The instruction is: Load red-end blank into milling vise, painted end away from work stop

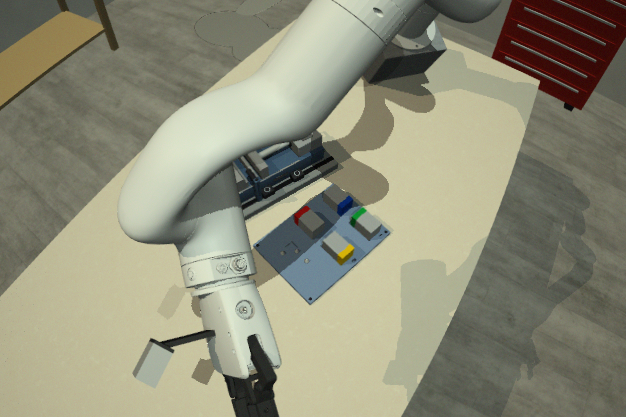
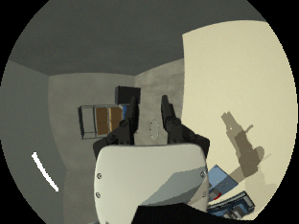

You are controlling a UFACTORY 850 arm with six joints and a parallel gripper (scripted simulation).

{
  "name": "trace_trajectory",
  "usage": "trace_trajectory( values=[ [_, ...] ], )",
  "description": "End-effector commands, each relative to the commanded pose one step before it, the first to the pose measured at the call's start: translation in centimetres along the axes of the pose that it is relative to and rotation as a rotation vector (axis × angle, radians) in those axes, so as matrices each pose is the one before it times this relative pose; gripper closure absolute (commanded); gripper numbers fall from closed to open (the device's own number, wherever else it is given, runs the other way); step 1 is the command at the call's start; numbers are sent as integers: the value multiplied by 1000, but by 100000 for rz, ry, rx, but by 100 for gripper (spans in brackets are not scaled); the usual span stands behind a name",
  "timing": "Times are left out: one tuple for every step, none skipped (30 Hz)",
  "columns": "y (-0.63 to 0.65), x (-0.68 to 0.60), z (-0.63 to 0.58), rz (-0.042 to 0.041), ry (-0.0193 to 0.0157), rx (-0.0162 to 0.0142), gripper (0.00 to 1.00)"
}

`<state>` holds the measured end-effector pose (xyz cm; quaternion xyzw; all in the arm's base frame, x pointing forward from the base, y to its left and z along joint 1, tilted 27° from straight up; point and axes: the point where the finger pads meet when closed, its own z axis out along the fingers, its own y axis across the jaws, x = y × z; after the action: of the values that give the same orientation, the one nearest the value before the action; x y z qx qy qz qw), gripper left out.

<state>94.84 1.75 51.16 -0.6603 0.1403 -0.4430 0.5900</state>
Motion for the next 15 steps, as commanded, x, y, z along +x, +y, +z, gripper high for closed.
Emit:
trace_trajectory(
  values=[
    [-176,108,-18,-205,95,167,60],
    [0,0,0,0,0,0,60],
    [0,0,0,0,0,0,60],
    [0,0,0,0,0,0,60],
    [0,0,0,0,0,0,60],
    [0,0,0,0,0,0,60],
    [0,0,0,0,0,0,60],
    [0,0,0,0,0,0,60],
    [0,0,0,0,0,0,60],
    [0,0,0,0,0,0,60],
    [0,0,0,0,0,0,0],
    [0,0,0,0,0,0,0],
    [0,0,0,0,0,0,0],
    [0,0,0,0,0,0,0],
    [0,0,0,0,0,0,0]
  ],
)
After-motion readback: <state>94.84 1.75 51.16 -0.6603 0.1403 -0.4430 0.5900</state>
